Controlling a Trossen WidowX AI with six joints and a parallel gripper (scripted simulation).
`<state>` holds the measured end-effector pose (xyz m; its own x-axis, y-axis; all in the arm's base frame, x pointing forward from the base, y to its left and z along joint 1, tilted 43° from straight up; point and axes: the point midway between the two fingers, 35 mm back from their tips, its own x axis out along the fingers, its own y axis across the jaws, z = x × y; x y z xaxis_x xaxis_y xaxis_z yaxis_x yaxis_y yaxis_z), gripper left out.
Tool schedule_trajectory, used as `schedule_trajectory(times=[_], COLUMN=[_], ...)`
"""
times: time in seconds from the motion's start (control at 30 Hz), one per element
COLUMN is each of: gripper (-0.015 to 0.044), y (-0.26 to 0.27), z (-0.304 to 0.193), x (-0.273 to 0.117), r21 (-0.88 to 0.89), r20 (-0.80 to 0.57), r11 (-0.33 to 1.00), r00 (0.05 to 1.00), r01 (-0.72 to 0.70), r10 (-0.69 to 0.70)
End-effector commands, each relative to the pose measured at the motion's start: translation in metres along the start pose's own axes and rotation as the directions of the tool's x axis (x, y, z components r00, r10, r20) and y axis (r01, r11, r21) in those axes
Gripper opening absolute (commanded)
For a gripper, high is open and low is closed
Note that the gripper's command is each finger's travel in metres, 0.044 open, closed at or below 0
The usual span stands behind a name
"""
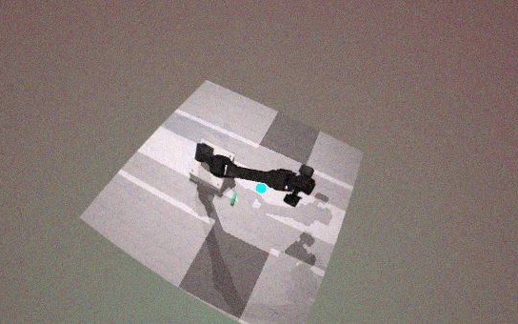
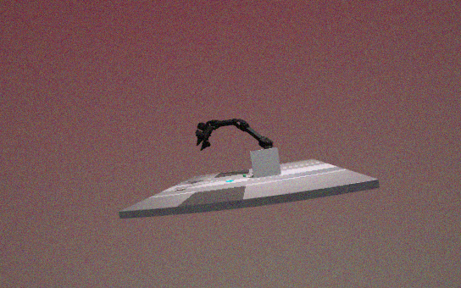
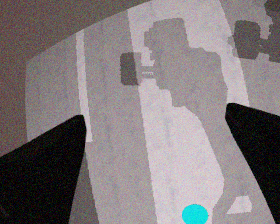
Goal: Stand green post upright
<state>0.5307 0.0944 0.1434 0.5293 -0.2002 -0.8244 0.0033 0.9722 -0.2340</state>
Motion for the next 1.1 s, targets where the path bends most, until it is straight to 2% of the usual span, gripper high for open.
schedule_trajectory(times=[0.0, 0.17, 0.2, 0.6, 1.07], gripper=[0.0374, 0.0242, 0.0233, 0.0233, 0.0233], y=[-0.001, -0.025, -0.031, -0.091, -0.146], z=[-0.001, -0.026, -0.033, -0.118, -0.233], x=[0.0, -0.005, -0.006, -0.025, -0.053], r21=[0.005, 0.138, 0.168, 0.477, 0.708], r20=[-0.002, -0.055, -0.067, -0.213, -0.365], r11=[1.0, 0.988, 0.982, 0.82, 0.463], r00=[1.0, 0.996, 0.995, 0.947, 0.837], r01=[0.002, 0.071, 0.089, 0.315, 0.534], r10=[-0.002, -0.064, -0.078, -0.24, -0.407])
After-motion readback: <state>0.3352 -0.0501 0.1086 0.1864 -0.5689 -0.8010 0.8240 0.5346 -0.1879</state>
